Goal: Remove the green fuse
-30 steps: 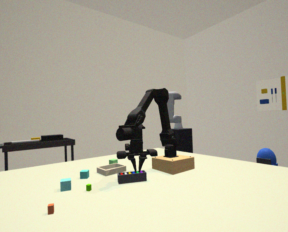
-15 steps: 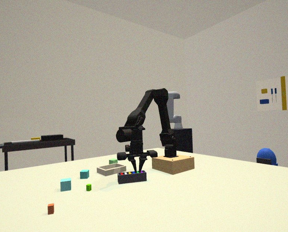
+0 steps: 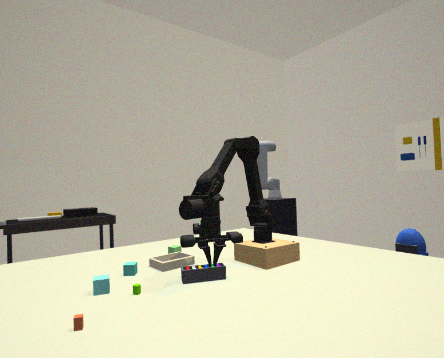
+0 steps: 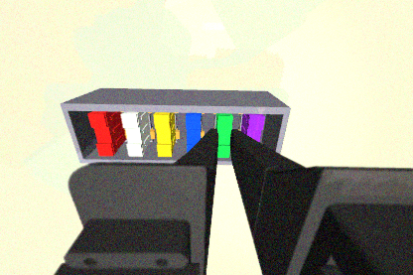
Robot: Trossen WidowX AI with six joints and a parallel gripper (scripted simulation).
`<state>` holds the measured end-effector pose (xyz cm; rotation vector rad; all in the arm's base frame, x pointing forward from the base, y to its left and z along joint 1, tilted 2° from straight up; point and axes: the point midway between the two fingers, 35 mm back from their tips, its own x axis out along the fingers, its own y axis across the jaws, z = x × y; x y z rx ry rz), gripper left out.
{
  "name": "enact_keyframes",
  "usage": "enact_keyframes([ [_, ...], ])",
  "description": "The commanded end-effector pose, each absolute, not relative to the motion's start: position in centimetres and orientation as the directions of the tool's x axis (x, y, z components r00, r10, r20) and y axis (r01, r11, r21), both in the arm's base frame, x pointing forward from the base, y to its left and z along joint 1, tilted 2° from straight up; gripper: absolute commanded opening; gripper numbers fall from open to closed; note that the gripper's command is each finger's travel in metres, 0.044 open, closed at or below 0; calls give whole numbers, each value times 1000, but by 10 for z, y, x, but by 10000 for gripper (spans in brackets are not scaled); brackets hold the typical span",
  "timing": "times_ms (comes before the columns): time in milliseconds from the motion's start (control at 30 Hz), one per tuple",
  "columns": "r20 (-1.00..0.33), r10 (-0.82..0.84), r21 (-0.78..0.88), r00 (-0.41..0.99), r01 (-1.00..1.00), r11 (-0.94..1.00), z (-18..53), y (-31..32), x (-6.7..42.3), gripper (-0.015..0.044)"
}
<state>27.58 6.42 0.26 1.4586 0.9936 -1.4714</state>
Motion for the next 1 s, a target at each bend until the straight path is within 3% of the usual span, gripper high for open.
enact_keyframes([
  [0,-1000,-22,14,6,935,-353,4,64,276,0],
  [967,-1000,-23,14,6,936,-352,18,65,277,0],
])
